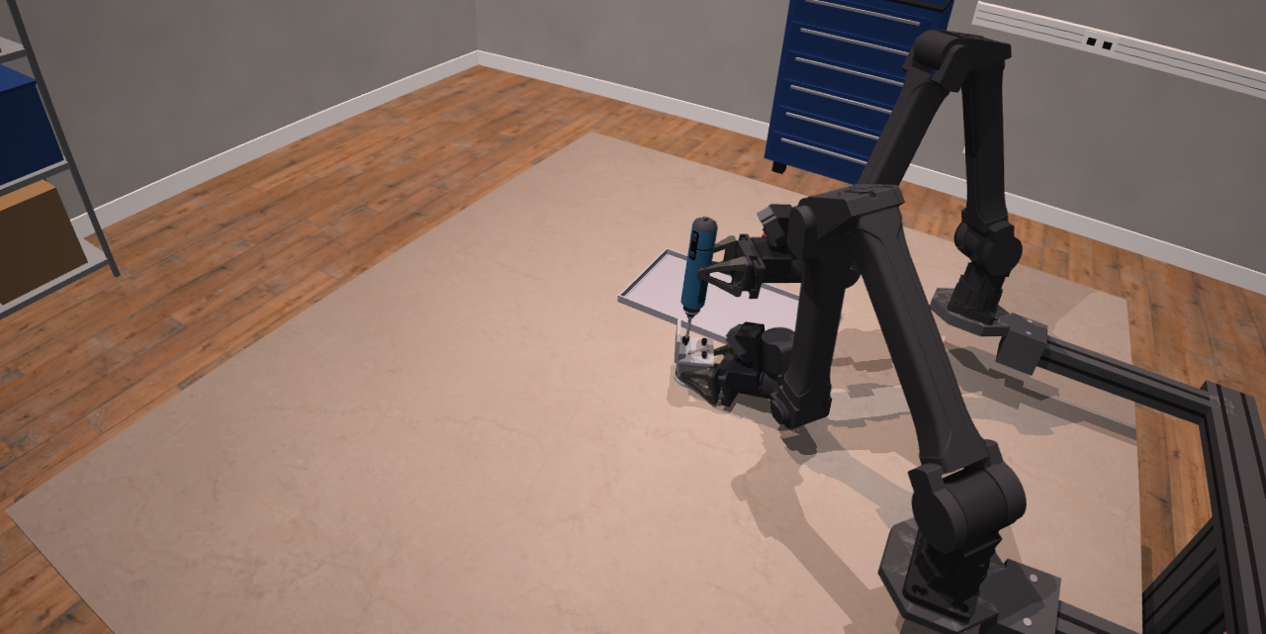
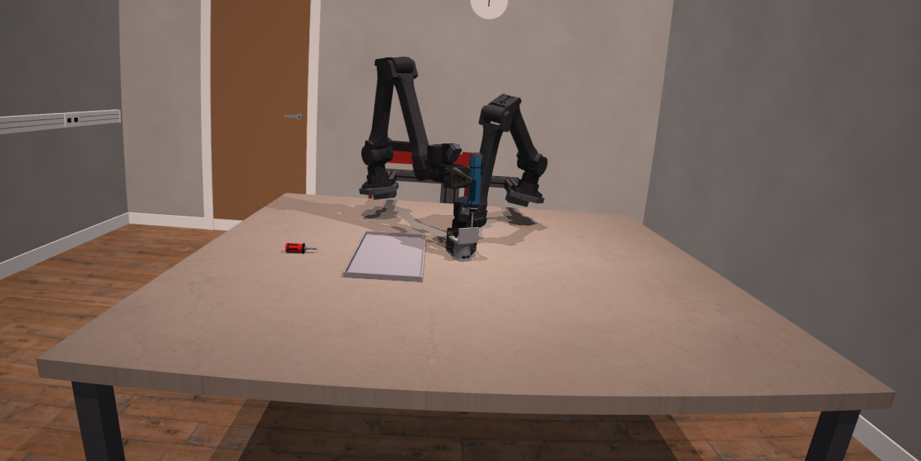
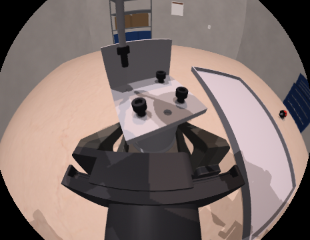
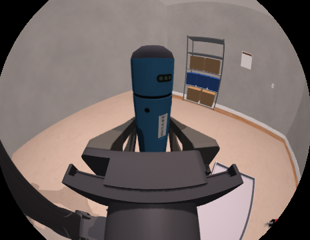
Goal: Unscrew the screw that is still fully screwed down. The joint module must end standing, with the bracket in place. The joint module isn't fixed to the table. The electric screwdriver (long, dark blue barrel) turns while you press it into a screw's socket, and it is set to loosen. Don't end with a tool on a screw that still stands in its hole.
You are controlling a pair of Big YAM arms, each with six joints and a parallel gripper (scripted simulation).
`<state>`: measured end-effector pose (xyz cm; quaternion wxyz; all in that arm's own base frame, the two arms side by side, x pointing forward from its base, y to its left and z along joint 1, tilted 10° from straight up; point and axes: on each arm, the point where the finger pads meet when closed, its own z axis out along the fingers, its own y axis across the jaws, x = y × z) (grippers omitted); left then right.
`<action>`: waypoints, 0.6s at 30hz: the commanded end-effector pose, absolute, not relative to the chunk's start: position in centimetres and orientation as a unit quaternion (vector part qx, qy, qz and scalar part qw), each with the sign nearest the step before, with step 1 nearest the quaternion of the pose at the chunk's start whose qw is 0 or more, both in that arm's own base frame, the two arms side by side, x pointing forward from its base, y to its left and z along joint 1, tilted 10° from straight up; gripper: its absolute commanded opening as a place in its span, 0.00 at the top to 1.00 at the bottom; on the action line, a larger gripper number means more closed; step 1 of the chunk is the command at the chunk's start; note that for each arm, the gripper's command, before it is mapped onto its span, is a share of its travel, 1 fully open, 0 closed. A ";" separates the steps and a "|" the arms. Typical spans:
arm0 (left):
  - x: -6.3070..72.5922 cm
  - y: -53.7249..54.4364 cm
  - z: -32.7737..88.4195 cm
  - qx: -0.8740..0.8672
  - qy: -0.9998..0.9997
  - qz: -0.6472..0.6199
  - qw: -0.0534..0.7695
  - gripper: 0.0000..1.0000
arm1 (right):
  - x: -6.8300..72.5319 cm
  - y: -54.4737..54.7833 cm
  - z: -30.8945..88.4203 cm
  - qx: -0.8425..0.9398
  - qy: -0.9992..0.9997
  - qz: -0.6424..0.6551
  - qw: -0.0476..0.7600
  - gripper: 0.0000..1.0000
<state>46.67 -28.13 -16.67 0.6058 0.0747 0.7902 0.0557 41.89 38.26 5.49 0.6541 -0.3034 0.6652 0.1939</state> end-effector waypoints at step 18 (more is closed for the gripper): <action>47.1 -28.6 -16.2 0.072 0.786 0.052 0.611 0.41 | 42.2 39.8 9.3 -0.292 0.646 0.210 0.673 0.58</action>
